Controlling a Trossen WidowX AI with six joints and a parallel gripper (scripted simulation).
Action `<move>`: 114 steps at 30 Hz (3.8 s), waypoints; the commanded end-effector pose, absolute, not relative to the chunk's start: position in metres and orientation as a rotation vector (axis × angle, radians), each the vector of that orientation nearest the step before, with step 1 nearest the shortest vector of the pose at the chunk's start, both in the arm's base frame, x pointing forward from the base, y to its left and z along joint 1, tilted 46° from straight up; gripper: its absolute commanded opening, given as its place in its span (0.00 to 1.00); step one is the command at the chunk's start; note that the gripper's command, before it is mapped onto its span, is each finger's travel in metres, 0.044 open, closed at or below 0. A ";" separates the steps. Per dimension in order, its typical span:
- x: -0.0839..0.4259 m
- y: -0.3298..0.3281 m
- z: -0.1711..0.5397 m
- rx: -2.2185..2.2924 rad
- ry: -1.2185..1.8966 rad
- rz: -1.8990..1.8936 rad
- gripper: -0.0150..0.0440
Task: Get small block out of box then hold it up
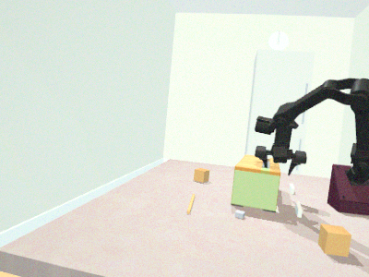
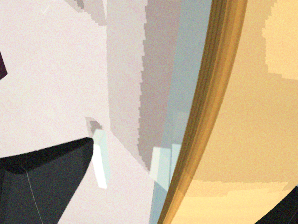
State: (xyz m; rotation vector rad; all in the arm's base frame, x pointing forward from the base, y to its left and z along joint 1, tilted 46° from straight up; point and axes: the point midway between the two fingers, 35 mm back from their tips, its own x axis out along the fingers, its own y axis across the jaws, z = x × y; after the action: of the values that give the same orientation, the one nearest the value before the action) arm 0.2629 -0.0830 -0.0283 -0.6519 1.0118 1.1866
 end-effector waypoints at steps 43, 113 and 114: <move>0.237 -0.149 -0.090 -0.655 1.019 1.192 0.93; 0.176 -0.223 -0.079 2.763 0.931 -1.469 0.74; 0.175 -0.223 -0.079 2.806 0.902 -1.510 0.74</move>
State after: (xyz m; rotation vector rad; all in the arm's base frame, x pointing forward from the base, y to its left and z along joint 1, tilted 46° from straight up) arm 0.1876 -0.2255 -0.0688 2.0531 1.2268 -0.8943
